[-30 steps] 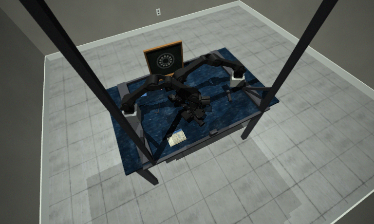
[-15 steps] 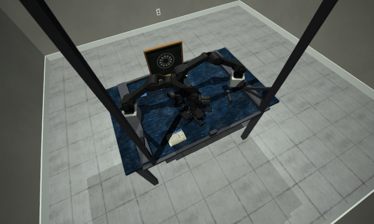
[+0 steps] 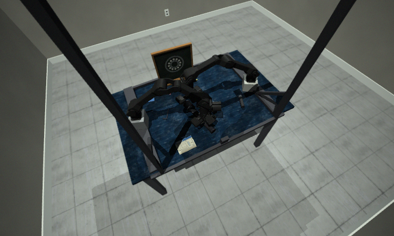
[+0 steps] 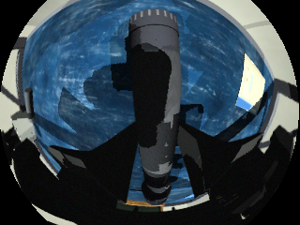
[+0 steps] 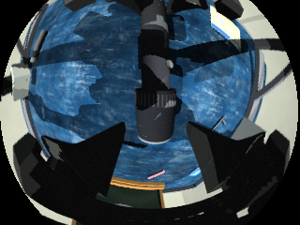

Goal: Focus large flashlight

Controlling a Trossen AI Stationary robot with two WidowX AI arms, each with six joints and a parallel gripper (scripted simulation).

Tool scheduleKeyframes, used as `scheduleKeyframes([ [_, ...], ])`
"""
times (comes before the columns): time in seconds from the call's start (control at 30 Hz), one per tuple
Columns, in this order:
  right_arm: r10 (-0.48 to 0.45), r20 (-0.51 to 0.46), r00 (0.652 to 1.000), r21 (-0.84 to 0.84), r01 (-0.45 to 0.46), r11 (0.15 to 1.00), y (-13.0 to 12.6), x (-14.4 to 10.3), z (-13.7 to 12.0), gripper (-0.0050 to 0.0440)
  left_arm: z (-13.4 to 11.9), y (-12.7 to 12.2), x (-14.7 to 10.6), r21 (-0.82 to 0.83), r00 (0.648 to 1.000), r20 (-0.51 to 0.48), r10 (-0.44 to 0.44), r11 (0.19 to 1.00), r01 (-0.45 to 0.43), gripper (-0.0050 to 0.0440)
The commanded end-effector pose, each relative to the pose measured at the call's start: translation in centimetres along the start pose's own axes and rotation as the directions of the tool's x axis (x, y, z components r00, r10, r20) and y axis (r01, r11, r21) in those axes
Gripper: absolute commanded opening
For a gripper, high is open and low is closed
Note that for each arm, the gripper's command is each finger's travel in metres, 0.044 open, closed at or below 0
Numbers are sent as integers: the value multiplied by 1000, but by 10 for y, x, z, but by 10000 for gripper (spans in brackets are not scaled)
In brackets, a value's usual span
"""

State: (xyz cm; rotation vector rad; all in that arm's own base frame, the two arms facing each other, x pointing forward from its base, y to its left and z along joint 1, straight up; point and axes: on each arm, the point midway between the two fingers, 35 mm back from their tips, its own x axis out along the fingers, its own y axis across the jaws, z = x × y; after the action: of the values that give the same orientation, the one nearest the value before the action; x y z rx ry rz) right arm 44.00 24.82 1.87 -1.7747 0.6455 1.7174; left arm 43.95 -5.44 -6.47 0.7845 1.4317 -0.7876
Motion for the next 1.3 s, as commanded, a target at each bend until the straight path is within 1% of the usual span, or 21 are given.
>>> scheduleKeyframes([
  [0.0, -29, -11, 1000, -3, 29, 1000, -4, -14, -2, 337, 4, 5, -15, -11, 999, 24, 24, 1000, -24, 130],
  [0.13, -24, -8, 1000, -2, 24, 1000, -1, -11, -1, 337, 4, 5, -15, -12, 999, 24, 24, 1000, -24, 130],
  [0.2, -36, -7, 999, -1, 36, 999, -1, -10, -1, 337, 4, 5, -15, -12, 999, 24, 24, 1000, -24, 130],
  [0.53, -164, -5, 986, 3, 164, 986, 1, -16, -3, 337, 4, 5, -15, -12, 999, 24, 24, 1000, -24, 130],
  [0.7, -189, -6, 982, 2, 190, 982, 4, -14, -3, 337, 4, 5, -15, -12, 999, 24, 24, 1000, -24, 130],
  [1.03, -294, -8, 956, 1, 294, 956, 16, -16, -2, 337, 4, 5, -15, -12, 999, 24, 24, 1000, -24, 130],
  [1.1, -318, -11, 948, -2, 318, 948, 15, -19, -2, 337, 4, 5, -15, -12, 999, 24, 24, 1000, -24, 130],
  [1.27, -321, -12, 947, -3, 321, 947, 15, -19, -2, 337, 4, 5, -15, -12, 999, 24, 24, 1000, -24, 130],
])
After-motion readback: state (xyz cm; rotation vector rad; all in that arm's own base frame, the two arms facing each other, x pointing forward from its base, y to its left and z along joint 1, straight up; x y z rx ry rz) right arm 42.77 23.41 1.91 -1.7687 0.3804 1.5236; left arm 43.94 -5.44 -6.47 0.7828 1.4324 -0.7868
